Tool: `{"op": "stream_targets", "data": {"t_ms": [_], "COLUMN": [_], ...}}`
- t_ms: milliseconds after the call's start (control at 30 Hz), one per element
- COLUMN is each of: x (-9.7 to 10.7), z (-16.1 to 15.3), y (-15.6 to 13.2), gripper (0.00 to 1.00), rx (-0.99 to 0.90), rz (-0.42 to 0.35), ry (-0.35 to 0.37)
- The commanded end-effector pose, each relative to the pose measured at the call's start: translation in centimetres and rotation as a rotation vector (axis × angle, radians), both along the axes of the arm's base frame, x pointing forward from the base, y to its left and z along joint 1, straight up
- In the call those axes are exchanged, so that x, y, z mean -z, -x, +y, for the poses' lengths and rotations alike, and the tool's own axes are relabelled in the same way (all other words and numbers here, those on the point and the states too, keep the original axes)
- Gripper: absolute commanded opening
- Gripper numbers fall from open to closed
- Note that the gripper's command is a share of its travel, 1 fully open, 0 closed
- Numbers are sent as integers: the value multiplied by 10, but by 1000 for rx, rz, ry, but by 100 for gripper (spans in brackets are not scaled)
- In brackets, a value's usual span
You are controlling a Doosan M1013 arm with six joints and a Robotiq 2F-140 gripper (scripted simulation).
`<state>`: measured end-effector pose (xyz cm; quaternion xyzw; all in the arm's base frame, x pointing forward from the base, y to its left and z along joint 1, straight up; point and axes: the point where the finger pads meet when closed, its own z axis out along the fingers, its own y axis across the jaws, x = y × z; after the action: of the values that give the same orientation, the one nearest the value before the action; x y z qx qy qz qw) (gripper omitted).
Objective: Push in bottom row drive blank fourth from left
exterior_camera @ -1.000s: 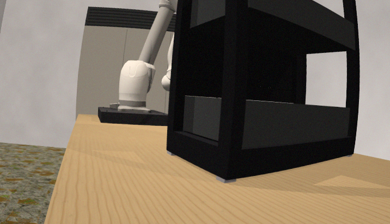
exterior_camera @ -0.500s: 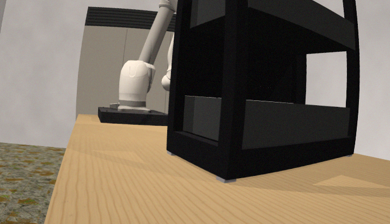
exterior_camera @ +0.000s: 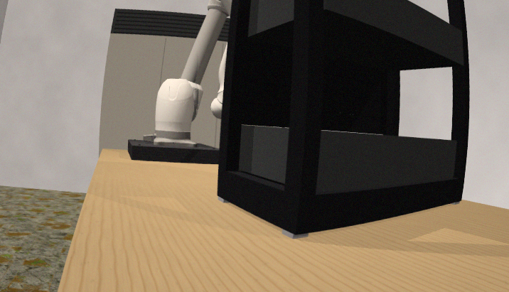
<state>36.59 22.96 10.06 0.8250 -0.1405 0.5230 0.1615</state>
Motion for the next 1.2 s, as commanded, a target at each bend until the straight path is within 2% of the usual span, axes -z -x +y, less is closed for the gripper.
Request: {"op": "stream_targets", "data": {"t_ms": [0, 333, 600, 833, 900, 1167], "x": [-1, -10, -31, -62, -62, -109], "z": [0, -1, -6, -17, -17, -40], "y": [-2, -20, -59, -105, -105, -154], "gripper": [100, 100, 100, 100, 100, 100], "rx": [-5, -43, -128, -236, -236, -376], "rz": [0, -3, -15, -37, -37, -76], "ry": [3, 24, 84, 183, 183, 367]}}
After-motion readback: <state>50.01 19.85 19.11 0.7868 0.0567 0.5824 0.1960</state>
